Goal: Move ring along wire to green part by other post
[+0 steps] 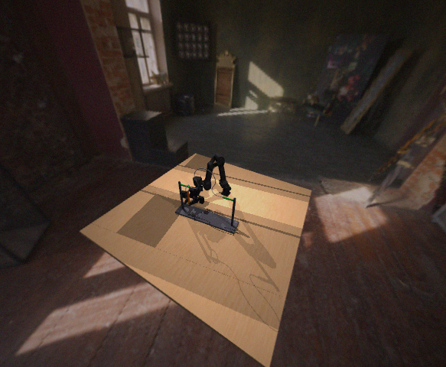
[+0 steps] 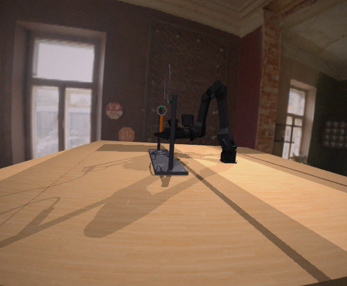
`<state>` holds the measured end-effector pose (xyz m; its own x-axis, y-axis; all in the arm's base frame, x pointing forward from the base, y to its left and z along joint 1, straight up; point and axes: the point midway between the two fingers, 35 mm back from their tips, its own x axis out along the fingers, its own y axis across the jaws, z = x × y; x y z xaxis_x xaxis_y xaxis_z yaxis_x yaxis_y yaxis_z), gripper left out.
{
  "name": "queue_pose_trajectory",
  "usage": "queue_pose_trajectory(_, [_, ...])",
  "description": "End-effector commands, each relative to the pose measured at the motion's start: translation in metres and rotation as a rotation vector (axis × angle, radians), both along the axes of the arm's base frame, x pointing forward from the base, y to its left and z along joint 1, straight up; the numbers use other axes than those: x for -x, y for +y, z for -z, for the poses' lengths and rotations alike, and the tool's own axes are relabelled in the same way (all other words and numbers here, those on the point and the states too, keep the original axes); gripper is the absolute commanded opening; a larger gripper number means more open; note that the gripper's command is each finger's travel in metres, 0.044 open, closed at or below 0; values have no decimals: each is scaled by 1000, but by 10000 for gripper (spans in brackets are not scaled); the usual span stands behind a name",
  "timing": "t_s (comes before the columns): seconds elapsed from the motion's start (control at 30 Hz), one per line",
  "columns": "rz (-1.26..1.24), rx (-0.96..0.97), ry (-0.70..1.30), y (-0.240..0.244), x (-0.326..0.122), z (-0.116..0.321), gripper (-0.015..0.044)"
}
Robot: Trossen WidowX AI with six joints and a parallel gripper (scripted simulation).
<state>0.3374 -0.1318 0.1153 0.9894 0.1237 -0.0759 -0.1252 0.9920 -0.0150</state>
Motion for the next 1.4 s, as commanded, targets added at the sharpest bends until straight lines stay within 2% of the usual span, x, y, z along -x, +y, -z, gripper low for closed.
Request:
queue_pose_trajectory(0.0, [4, -1, -3, -1, -1, -1, 160])
queue_pose_trajectory(0.1, [4, -1, -3, -1, -1, -1, 160])
queue_pose_trajectory(0.5, [0, 0, 0, 0, 0, 0, -150])
queue_pose_trajectory(1.37, [8, 2, -1, -2, 0, -15, -150])
